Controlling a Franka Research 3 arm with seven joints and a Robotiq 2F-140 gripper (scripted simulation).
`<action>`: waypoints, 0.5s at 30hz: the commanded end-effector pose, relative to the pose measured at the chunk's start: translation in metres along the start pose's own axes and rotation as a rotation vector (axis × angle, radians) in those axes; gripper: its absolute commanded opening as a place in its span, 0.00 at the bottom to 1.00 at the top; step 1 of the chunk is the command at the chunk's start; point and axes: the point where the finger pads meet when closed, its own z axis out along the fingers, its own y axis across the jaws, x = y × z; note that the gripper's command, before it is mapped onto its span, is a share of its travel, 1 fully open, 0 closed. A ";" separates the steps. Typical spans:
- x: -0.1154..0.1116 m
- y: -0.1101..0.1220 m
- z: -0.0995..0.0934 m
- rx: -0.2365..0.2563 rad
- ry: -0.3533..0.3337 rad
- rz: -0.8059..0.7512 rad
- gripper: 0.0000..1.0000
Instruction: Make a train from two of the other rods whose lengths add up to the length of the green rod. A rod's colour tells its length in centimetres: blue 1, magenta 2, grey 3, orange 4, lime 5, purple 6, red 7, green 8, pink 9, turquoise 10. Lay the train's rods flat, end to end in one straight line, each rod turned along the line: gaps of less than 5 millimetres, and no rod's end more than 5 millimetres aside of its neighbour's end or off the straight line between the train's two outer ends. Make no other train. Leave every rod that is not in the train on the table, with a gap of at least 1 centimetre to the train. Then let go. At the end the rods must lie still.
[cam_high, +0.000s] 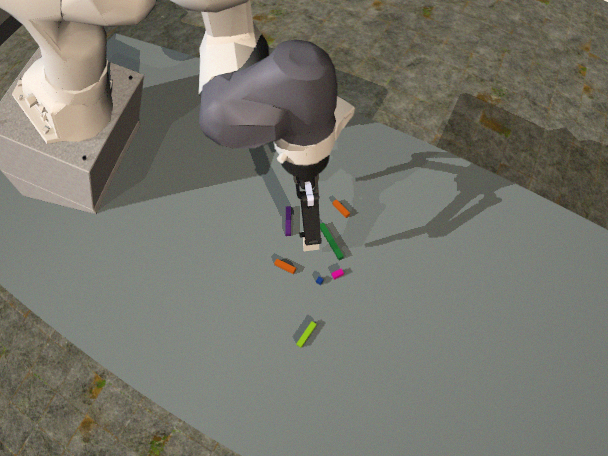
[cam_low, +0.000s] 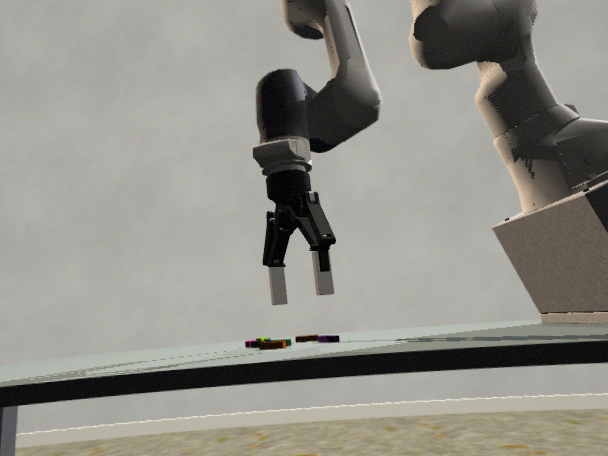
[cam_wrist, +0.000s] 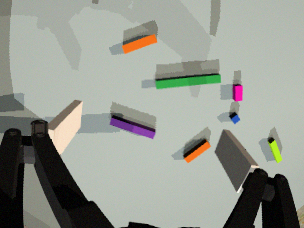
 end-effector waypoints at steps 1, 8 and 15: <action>0.002 0.001 -0.001 -0.022 0.011 0.166 1.00; 0.004 -0.001 -0.002 -0.023 0.014 0.308 1.00; 0.005 -0.002 -0.002 -0.025 0.016 0.411 1.00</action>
